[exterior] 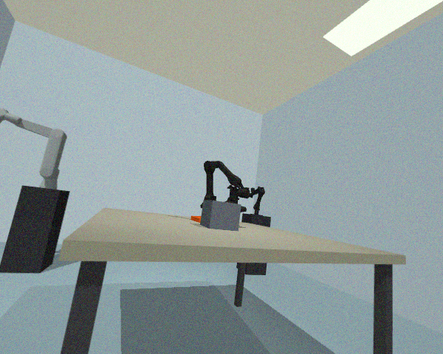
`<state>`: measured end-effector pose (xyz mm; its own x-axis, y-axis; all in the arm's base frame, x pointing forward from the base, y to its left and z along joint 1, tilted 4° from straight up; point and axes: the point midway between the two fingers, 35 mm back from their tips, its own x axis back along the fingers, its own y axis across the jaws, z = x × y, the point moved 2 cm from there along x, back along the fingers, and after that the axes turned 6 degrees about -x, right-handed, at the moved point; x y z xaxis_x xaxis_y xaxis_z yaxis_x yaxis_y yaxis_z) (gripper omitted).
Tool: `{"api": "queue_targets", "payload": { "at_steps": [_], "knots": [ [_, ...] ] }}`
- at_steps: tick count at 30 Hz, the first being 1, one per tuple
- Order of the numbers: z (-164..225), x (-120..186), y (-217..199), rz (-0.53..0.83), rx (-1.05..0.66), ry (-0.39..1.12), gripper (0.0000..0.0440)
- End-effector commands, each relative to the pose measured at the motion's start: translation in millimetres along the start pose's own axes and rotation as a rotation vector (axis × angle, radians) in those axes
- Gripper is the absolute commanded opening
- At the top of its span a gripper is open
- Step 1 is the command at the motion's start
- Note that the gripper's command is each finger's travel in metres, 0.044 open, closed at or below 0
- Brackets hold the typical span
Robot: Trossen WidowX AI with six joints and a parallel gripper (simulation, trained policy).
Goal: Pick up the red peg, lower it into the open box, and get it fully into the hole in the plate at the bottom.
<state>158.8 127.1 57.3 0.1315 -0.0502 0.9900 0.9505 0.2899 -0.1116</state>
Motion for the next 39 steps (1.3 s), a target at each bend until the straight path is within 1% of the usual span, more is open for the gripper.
{"api": "queue_targets", "payload": {
  "at_steps": [1, 6, 7, 15, 23, 32, 39],
  "knots": [
    [0.4, -7.5, 1.3, 0.009, 0.004, 0.021, 0.0147],
    [2.7, -9.5, 6.2, 0.004, 0.022, 0.045, 0.0017],
    [3.4, -9.2, 7.2, 0.002, 0.026, 0.051, 0.0],
    [11.4, 5.4, 16.7, -0.07, 0.013, 0.117, 0.0],
    [19.3, 29.9, 24.7, -0.157, 0.012, 0.181, 0.0],
    [20.7, 68.4, 32.2, -0.265, 0.036, 0.221, 0.0],
    [12.2, 104.2, 36.2, -0.356, 0.061, 0.207, 0.0]
  ]
}}
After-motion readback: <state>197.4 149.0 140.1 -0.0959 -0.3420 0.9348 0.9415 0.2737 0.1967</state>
